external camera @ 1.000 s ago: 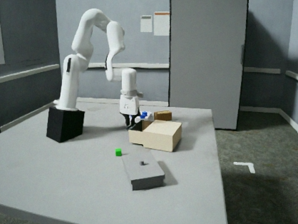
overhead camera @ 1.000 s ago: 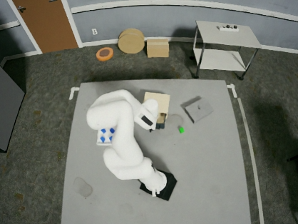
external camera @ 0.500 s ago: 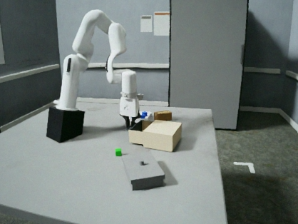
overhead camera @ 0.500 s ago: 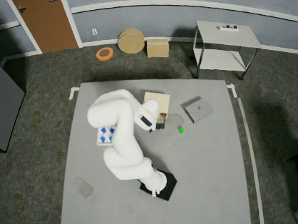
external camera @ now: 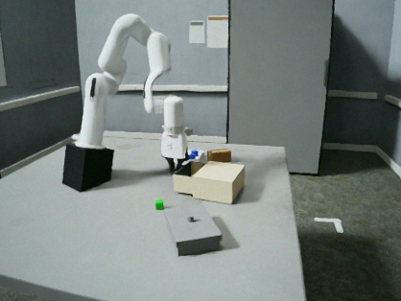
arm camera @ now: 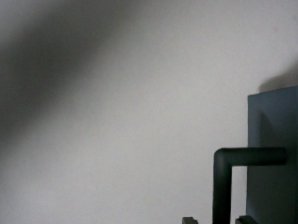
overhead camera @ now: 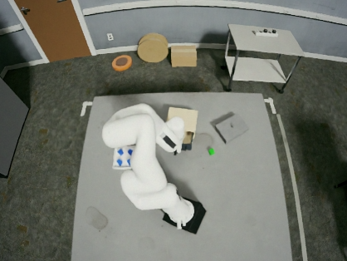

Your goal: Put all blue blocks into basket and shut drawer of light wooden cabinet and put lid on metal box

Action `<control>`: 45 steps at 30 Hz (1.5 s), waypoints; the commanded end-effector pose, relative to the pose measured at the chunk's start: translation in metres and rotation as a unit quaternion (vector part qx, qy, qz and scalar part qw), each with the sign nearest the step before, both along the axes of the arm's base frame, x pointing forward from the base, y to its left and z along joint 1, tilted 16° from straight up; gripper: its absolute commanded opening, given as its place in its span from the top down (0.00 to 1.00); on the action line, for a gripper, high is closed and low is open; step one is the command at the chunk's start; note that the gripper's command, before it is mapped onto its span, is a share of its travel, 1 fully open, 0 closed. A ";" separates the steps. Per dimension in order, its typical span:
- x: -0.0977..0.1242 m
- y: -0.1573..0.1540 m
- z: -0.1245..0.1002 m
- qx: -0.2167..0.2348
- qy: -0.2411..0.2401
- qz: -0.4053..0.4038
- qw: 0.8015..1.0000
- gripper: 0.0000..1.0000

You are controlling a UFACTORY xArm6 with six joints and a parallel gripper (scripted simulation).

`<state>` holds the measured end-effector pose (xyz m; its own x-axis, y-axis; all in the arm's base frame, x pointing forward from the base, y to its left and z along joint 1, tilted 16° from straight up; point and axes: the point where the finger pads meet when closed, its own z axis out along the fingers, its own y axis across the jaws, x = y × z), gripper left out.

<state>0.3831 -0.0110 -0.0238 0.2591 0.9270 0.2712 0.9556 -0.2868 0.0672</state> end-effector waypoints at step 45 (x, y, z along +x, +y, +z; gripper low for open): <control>0.001 0.000 0.000 0.000 -0.002 0.000 1.000 1.00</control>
<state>0.3833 -0.0108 -0.0249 0.2591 0.9270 0.2713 0.9556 -0.2868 0.0674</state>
